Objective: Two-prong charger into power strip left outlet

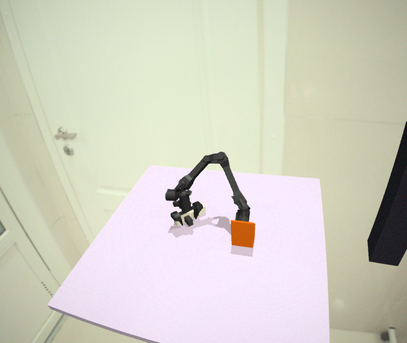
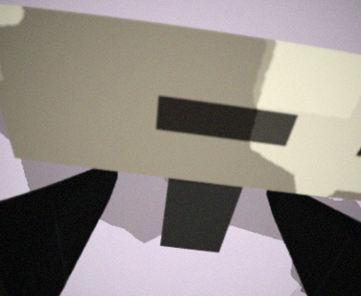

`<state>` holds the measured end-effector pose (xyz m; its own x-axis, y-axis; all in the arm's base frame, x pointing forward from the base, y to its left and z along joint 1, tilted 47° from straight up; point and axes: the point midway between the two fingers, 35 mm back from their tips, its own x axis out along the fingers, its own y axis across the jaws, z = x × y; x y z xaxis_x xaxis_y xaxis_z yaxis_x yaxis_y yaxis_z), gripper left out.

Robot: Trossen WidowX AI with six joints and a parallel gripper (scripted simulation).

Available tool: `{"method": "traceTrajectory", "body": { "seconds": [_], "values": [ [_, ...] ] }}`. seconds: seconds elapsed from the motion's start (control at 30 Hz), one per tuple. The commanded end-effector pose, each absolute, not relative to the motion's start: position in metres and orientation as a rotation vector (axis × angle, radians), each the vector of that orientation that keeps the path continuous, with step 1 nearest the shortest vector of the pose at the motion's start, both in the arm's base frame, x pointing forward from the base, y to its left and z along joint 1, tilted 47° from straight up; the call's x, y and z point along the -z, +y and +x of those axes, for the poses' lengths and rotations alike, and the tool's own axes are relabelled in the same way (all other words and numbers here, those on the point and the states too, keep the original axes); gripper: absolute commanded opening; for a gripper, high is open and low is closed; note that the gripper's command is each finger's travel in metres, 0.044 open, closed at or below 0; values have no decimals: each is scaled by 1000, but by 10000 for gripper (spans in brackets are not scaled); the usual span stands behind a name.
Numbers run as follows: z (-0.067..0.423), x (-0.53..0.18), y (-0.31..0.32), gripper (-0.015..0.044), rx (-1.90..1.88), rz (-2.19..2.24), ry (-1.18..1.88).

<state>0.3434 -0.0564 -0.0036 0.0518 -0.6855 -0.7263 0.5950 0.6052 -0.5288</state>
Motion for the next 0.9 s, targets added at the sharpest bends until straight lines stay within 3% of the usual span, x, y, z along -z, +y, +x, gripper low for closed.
{"method": "traceTrajectory", "body": {
  "seconds": [0.0,0.87],
  "values": [
    [341,5,-56,440,982,-95,1158],
    [333,10,-52,440,987,-93,1139]
  ]
}}
